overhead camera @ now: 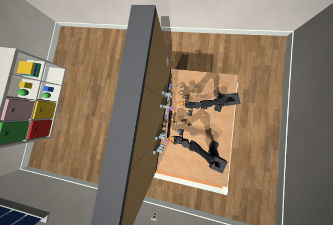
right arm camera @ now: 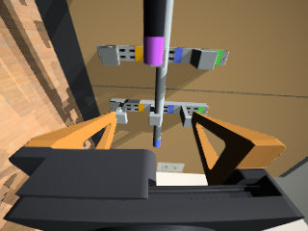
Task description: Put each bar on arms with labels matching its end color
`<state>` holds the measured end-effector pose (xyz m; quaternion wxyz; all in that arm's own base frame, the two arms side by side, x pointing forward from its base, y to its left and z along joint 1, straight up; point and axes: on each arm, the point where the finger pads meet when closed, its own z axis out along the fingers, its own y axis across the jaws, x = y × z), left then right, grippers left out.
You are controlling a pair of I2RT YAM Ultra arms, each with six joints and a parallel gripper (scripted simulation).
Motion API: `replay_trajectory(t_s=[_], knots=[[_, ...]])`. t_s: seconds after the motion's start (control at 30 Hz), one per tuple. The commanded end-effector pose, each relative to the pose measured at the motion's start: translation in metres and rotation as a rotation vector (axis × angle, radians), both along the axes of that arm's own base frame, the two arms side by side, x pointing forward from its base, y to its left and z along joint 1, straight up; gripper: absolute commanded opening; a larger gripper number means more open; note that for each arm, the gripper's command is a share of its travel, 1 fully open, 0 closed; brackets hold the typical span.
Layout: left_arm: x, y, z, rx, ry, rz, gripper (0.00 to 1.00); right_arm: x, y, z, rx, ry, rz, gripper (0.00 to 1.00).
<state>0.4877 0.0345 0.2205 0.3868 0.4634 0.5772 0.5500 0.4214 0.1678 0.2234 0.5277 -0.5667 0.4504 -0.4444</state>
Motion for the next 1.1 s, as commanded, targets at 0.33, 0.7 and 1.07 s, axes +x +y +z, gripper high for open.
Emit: replay_trajectory(t_s=[0.33, 0.7, 1.07], knots=[[-0.007, 0.022, 0.027, -0.035, -0.11, -0.015, 0.0, -0.003, -0.006, 0.018, 0.037, -0.042, -0.006, 1.0], [-0.012, 0.042, 0.022, -0.036, -0.11, -0.015, 0.0, -0.003, -0.006, 0.018, 0.037, -0.042, -0.006, 1.0], [-0.018, 0.065, 0.023, -0.036, -0.11, -0.015, 0.0, -0.003, -0.006, 0.018, 0.037, -0.042, -0.006, 1.0]])
